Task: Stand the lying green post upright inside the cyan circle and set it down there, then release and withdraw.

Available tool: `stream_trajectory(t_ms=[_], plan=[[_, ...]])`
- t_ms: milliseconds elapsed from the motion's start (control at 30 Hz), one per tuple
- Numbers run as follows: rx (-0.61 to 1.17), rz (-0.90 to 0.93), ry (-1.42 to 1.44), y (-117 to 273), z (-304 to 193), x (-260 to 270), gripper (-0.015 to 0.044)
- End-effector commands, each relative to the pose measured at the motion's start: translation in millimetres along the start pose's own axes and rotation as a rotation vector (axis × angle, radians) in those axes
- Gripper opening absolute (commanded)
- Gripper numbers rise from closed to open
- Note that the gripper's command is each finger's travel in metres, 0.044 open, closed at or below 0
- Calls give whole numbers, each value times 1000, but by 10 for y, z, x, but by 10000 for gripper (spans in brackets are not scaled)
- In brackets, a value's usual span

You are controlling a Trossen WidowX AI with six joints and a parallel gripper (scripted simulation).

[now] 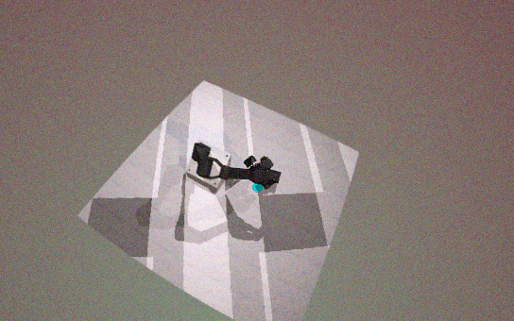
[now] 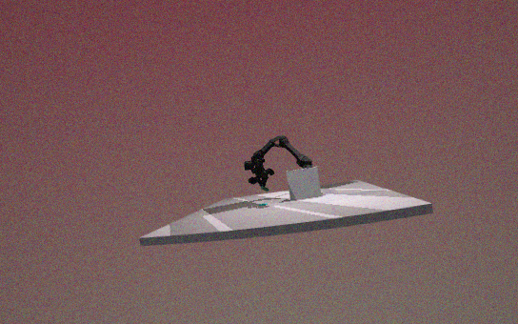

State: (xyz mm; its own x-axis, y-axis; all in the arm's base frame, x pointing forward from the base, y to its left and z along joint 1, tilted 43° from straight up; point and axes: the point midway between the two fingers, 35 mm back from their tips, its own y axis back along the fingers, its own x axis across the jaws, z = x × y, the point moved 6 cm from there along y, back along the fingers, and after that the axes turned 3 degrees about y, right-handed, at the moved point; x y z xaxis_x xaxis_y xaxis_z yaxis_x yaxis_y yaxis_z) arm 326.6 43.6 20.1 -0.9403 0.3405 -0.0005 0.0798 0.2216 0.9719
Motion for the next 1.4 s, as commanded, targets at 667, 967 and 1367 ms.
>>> stream_trajectory(t_ms=[667,967,1367], plan=[[-181,38,20,-58,-126,-7,23],[-248,42,28,-69,-167,-12,23],[-337,40,41,-76,-224,-19,23]])
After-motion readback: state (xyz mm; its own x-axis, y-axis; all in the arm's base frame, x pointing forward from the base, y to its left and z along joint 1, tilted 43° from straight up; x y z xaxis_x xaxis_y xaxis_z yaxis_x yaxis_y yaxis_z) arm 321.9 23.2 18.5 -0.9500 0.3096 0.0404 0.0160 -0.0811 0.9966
